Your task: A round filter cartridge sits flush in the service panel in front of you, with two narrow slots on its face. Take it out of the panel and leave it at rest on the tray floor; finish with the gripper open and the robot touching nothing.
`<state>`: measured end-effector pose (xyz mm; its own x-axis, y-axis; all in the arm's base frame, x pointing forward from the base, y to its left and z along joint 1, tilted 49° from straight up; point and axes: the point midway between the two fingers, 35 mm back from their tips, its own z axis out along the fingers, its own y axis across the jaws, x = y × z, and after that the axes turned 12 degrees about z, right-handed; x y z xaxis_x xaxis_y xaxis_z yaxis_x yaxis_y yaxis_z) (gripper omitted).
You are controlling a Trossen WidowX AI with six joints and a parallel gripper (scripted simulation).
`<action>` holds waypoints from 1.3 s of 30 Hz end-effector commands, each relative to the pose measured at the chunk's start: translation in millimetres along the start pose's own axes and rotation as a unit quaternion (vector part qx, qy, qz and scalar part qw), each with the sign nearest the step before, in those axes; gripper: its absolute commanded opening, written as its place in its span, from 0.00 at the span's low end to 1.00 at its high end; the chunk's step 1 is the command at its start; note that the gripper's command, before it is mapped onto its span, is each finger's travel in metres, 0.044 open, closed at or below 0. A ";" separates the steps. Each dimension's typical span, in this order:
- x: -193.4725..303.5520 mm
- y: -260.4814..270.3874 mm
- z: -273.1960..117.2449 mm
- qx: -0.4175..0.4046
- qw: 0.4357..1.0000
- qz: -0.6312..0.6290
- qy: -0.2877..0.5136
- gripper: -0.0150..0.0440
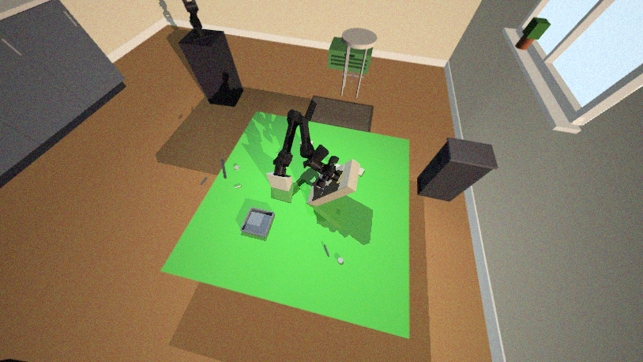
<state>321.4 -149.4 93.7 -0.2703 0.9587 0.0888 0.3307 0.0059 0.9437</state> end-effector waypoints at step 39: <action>14.8 -13.8 -69.5 0.012 1.000 -0.010 0.001 0.25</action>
<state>252.0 -159.4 104.8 -0.2794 0.9565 0.0833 0.3538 0.0219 0.9351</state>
